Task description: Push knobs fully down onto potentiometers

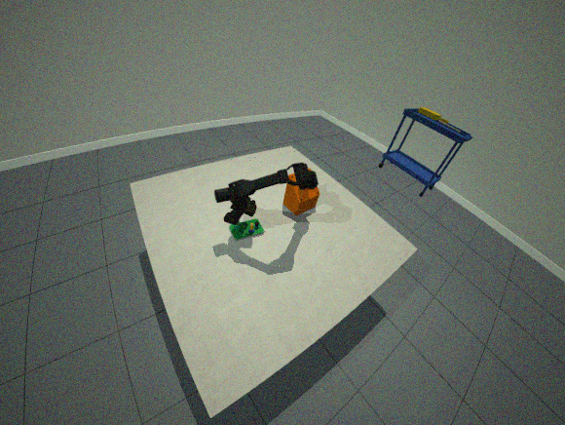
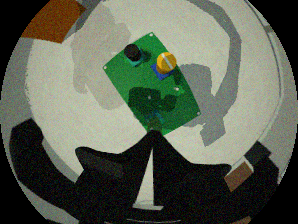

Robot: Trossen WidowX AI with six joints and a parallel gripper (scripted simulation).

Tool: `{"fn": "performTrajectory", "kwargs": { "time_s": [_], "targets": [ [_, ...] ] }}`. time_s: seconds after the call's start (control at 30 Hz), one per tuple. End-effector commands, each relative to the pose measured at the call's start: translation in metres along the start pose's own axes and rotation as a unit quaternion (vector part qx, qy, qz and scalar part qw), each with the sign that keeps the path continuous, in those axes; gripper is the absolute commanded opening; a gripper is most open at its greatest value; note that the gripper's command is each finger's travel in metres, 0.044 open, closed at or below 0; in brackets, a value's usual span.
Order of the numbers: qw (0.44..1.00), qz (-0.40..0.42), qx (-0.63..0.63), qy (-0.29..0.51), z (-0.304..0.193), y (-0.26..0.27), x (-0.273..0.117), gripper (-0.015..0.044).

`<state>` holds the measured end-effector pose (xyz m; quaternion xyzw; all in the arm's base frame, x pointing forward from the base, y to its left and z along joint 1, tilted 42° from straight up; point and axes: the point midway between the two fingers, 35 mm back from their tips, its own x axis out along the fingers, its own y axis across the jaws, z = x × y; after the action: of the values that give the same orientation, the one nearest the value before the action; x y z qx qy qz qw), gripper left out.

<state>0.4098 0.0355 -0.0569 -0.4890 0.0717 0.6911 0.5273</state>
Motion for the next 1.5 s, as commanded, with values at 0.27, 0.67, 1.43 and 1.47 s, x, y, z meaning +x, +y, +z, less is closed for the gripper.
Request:
{"fn": "performTrajectory", "kwargs": {
  "time_s": [0.27,0.67,1.43,1.47],
  "targets": [
    [1.000,0.005,-0.015,-0.005,0.002,-0.003,0.019,0.0000],
    [1.000,0.005,-0.015,-0.005,0.002,-0.003,0.019,0.0000],
    [1.000,0.006,-0.015,-0.004,0.001,-0.004,-0.014,0.0000],
    [1.000,0.006,-0.015,-0.004,0.001,-0.004,-0.016,0.0000]
  ]
}}
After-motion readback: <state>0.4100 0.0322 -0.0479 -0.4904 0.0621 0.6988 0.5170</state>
